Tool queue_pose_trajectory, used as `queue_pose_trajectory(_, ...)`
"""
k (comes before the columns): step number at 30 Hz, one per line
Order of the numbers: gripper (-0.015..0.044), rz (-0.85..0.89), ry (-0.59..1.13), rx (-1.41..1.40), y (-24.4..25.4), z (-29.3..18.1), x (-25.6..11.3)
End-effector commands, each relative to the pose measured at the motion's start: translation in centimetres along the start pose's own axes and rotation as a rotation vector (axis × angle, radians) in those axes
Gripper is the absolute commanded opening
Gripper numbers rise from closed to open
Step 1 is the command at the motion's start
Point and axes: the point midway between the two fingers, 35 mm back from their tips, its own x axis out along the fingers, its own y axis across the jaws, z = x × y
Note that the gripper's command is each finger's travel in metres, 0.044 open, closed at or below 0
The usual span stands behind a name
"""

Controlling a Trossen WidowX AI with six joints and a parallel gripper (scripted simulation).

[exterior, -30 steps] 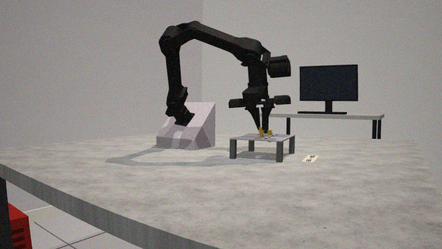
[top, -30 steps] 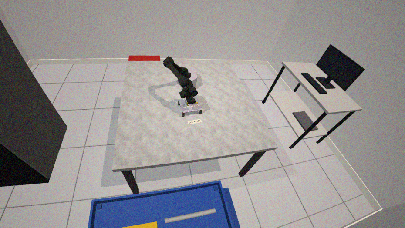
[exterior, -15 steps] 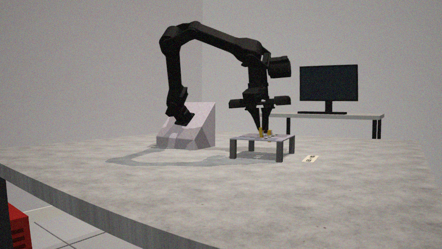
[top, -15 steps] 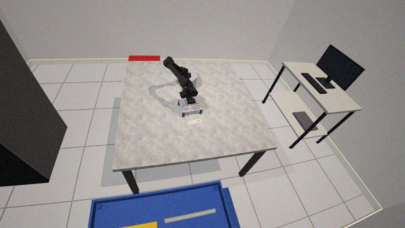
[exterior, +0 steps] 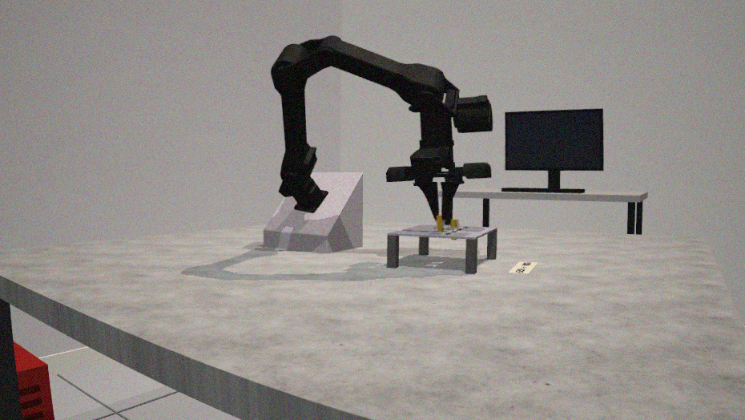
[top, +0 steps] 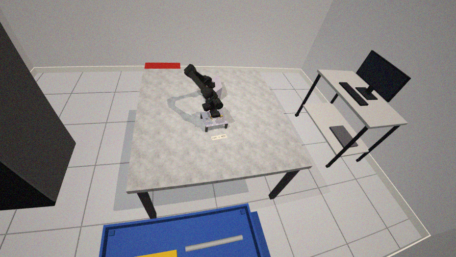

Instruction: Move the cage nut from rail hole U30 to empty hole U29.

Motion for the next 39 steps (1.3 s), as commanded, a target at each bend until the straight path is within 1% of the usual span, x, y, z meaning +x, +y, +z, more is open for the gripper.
queue_pose_trajectory(1,0.0027,-0.004,0.0,0.005,0.04,0.03,0.01)
queue_pose_trajectory(39,0.0027,-0.039,0.0,0.006,0.41,0.05,0.07)
